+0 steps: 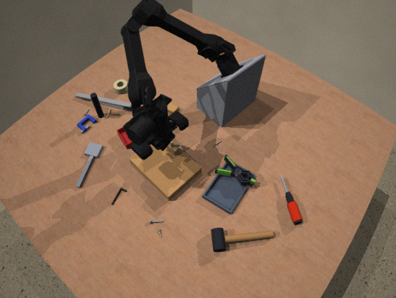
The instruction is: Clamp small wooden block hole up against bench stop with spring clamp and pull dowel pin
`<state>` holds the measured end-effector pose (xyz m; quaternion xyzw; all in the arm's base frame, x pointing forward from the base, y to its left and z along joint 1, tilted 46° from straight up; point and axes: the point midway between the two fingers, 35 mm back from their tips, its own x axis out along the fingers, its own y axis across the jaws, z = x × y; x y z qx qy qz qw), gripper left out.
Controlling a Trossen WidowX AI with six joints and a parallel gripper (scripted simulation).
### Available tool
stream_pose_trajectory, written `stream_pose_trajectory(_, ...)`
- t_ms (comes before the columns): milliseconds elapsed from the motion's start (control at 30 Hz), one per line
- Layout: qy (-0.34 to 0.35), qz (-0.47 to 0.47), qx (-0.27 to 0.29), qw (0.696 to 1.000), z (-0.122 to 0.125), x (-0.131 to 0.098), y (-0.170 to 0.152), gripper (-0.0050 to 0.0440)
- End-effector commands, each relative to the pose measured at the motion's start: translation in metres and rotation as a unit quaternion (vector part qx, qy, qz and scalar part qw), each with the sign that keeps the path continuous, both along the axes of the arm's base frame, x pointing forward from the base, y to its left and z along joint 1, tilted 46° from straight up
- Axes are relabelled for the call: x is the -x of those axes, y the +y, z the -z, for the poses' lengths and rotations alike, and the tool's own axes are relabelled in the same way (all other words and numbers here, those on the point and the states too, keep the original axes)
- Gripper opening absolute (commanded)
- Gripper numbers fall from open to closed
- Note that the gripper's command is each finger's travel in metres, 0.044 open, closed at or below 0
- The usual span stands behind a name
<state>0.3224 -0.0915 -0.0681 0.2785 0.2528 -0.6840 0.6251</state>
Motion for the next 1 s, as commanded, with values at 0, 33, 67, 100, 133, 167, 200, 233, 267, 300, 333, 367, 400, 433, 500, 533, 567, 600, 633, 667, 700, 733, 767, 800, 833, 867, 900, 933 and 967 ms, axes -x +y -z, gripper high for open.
stream_pose_trajectory(0, 0.011, -0.001, 0.002, 1.0, 0.008, 0.005, -0.006, 0.0)
stream_pose_trajectory(33, 0.011, -0.001, 0.002, 1.0, 0.009, 0.005, -0.007, 0.0)
stream_pose_trajectory(67, 0.011, -0.001, 0.002, 1.0, 0.01, 0.006, -0.008, 0.0)
stream_pose_trajectory(100, 0.011, -0.001, 0.002, 1.0, 0.011, 0.006, -0.009, 0.0)
stream_pose_trajectory(133, 0.011, -0.001, 0.002, 1.0, 0.013, 0.006, -0.01, 0.0)
stream_pose_trajectory(167, 0.011, -0.001, 0.002, 1.0, 0.013, 0.006, -0.01, 0.0)
stream_pose_trajectory(200, 0.011, -0.001, 0.002, 1.0, 0.013, 0.006, -0.01, 0.0)
stream_pose_trajectory(233, 0.011, -0.001, 0.002, 1.0, 0.014, 0.006, -0.011, 0.0)
stream_pose_trajectory(267, 0.011, -0.001, 0.002, 1.0, 0.015, 0.006, -0.013, 0.0)
stream_pose_trajectory(300, 0.011, -0.001, 0.002, 1.0, 0.016, 0.006, -0.014, 0.0)
stream_pose_trajectory(333, 0.011, -0.001, 0.002, 1.0, 0.017, 0.007, -0.015, 0.0)
stream_pose_trajectory(367, 0.011, -0.001, 0.002, 1.0, 0.018, 0.007, -0.016, 0.0)
stream_pose_trajectory(400, 0.011, -0.001, 0.002, 1.0, 0.019, 0.007, -0.017, 0.0)
stream_pose_trajectory(433, 0.011, 0.0, 0.002, 1.0, 0.02, 0.007, -0.019, 0.0)
stream_pose_trajectory(500, 0.011, 0.0, 0.003, 1.0, 0.022, 0.008, -0.021, 0.0)
stream_pose_trajectory(533, 0.011, 0.0, 0.003, 1.0, 0.023, 0.008, -0.022, 0.0)
stream_pose_trajectory(567, 0.011, 0.0, 0.003, 1.0, 0.024, 0.008, -0.023, 0.0)
stream_pose_trajectory(600, 0.011, 0.0, 0.003, 1.0, 0.026, 0.009, -0.025, 0.0)
stream_pose_trajectory(633, 0.011, 0.0, 0.003, 1.0, 0.026, 0.009, -0.026, 0.0)
stream_pose_trajectory(667, 0.011, 0.0, 0.003, 1.0, 0.027, 0.009, -0.026, 0.0)
stream_pose_trajectory(700, 0.011, 0.0, 0.003, 1.0, 0.027, 0.009, -0.026, 0.0)
stream_pose_trajectory(733, 0.011, 0.0, 0.003, 1.0, 0.027, 0.009, -0.026, 0.0)
stream_pose_trajectory(767, 0.011, 0.0, 0.003, 1.0, 0.027, 0.009, -0.026, 0.0)
stream_pose_trajectory(800, 0.011, 0.0, 0.003, 1.0, 0.027, 0.01, -0.026, 0.0)
stream_pose_trajectory(833, 0.011, 0.0, 0.003, 1.0, 0.025, 0.011, -0.025, 0.0)
stream_pose_trajectory(867, 0.011, 0.0, 0.003, 1.0, 0.024, 0.013, -0.025, 0.0)
stream_pose_trajectory(900, 0.011, 0.0, 0.003, 1.0, 0.023, 0.016, -0.024, 0.0)
stream_pose_trajectory(933, 0.011, 0.0, 0.003, 1.0, 0.023, 0.018, -0.024, 0.0)
stream_pose_trajectory(967, 0.011, 0.0, 0.003, 1.0, 0.023, 0.02, -0.023, 0.0)
